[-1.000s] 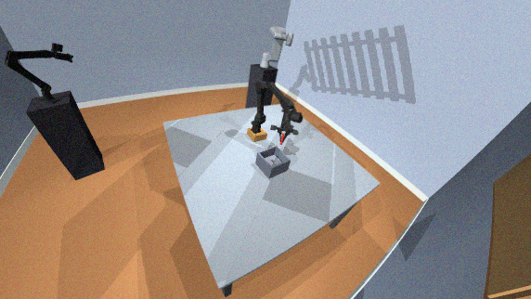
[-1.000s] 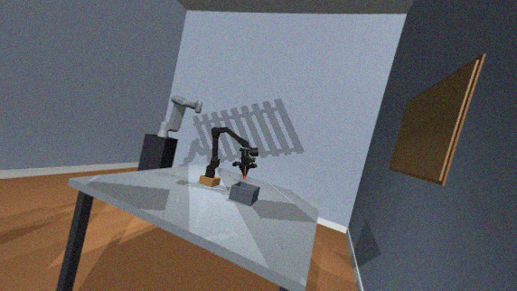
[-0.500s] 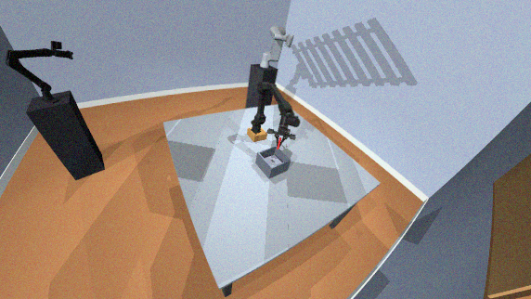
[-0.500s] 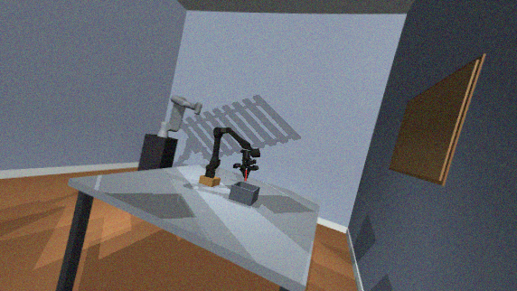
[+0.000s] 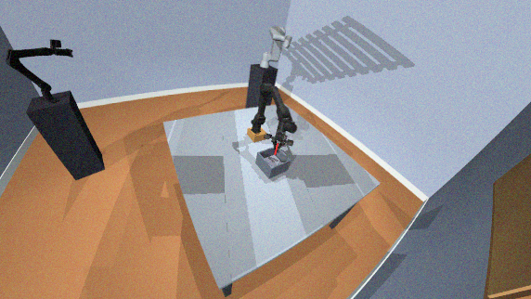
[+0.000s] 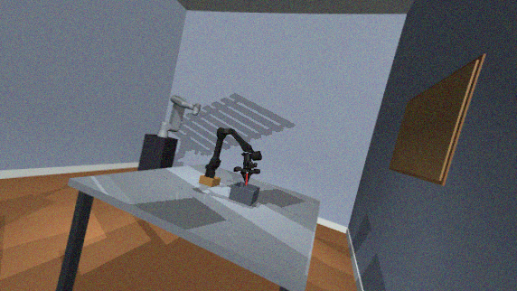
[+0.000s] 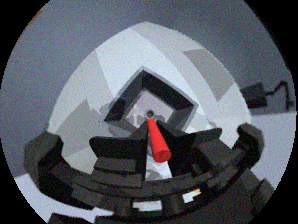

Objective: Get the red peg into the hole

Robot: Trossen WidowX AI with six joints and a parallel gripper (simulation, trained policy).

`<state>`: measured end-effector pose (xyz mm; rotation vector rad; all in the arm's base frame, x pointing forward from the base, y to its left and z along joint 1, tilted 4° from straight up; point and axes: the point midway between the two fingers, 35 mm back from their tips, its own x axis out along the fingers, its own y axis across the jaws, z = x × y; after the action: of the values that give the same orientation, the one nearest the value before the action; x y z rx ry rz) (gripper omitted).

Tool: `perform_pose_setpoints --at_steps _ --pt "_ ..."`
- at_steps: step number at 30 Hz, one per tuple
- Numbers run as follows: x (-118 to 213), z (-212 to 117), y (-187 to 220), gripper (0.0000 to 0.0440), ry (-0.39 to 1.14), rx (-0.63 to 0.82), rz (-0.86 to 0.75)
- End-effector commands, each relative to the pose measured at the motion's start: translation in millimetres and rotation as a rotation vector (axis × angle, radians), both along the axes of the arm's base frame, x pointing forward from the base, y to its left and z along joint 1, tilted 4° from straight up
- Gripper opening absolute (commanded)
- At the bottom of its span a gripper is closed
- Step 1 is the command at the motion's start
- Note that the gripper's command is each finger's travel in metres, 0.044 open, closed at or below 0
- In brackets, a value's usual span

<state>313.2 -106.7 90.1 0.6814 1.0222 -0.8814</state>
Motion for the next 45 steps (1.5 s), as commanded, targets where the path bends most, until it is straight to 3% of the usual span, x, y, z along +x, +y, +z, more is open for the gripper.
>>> perform_pose_setpoints --at_steps 1,9,15,17,26,38,45 --pt "5 -8 -8 0.0008 0.007 0.016 -0.008" --pt "10 -30 -14 0.0011 0.043 0.038 -0.009" --pt "12 -42 -19 0.0136 0.078 0.039 0.015" --pt "11 -45 -21 0.0159 0.099 0.038 0.026" --pt "22 -43 -26 0.0165 0.138 0.023 0.059" --pt "56 -32 -56 0.0436 0.114 -0.041 0.095" --pt "73 -16 -76 0.0440 0.054 -0.095 0.082"
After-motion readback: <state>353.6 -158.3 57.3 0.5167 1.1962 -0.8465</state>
